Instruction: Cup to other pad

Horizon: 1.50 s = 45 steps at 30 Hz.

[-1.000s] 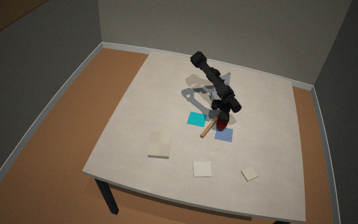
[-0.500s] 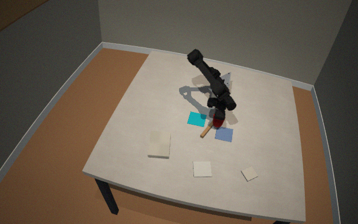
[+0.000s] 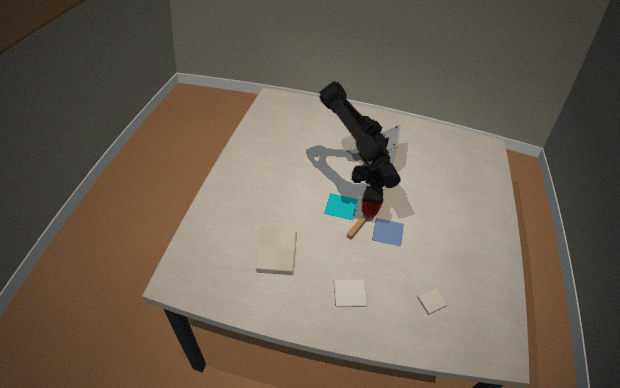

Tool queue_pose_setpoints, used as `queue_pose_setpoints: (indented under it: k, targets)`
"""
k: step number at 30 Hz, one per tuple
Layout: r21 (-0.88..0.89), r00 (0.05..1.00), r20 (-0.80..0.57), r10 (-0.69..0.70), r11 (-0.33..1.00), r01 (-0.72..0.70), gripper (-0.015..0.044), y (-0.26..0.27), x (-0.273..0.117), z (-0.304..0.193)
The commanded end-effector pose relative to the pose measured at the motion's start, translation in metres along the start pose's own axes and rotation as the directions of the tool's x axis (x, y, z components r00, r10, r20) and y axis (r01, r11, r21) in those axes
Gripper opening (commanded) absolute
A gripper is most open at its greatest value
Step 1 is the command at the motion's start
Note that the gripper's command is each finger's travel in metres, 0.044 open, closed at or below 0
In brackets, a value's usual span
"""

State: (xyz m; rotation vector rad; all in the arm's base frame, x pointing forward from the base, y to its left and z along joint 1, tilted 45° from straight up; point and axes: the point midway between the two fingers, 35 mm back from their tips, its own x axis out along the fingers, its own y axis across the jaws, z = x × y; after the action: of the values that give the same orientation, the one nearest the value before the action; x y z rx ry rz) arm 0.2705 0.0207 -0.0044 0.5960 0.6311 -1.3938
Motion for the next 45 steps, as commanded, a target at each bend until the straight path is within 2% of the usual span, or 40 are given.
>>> queue_pose_setpoints:
  k: [1, 45]
  targets:
    - [-0.001, 1.000, 0.003, 0.001, 1.000, -0.001, 0.0000, -0.003, 0.000, 0.009]
    - [-0.002, 1.000, 0.006, -0.001, 1.000, 0.001, 0.0000, -0.030, -0.003, 0.085]
